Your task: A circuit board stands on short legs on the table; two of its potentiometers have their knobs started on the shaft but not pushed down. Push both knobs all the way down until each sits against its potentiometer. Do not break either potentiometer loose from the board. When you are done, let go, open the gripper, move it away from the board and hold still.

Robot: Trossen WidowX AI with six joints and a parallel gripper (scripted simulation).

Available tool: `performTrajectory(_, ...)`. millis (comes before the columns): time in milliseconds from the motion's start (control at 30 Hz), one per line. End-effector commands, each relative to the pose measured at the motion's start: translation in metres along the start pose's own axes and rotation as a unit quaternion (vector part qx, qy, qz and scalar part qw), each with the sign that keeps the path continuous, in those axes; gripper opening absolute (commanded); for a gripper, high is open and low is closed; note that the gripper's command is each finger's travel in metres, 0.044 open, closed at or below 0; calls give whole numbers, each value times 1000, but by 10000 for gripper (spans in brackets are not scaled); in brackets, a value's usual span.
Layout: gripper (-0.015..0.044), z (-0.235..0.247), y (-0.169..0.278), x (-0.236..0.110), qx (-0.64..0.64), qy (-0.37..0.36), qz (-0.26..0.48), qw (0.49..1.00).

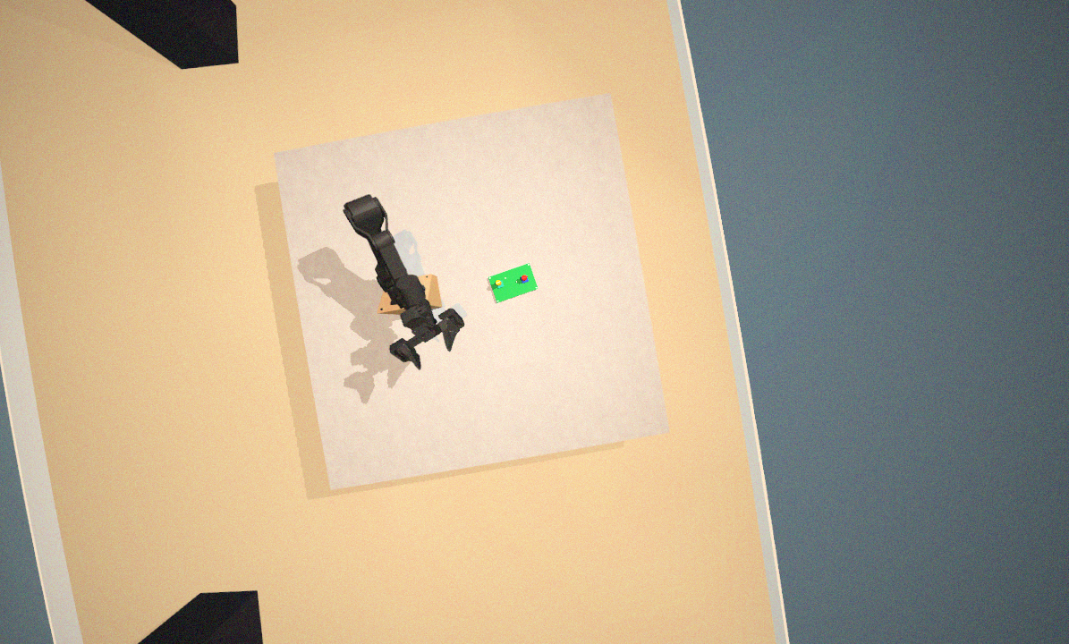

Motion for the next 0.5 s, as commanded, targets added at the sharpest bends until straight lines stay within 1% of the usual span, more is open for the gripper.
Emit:
performTrajectory(0, 374, 0, 0, 0, -1, -1, 1, 1000)
performTrajectory(100, 295, 8, 6, 3, -15, -17, 22, 999)
performTrajectory(467, 6, 53, 41, 14, -104, -123, 148, 976)
Point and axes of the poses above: the point midway between the two fingers, 35 mm back from their tips, its own x axis out along the fingers, its own z axis across the jaws, y = z × x, the point moved 7 cm from there along -x, back along the fingers, and after that the axes turned 10 degrees about -x, right-handed, at the moved point
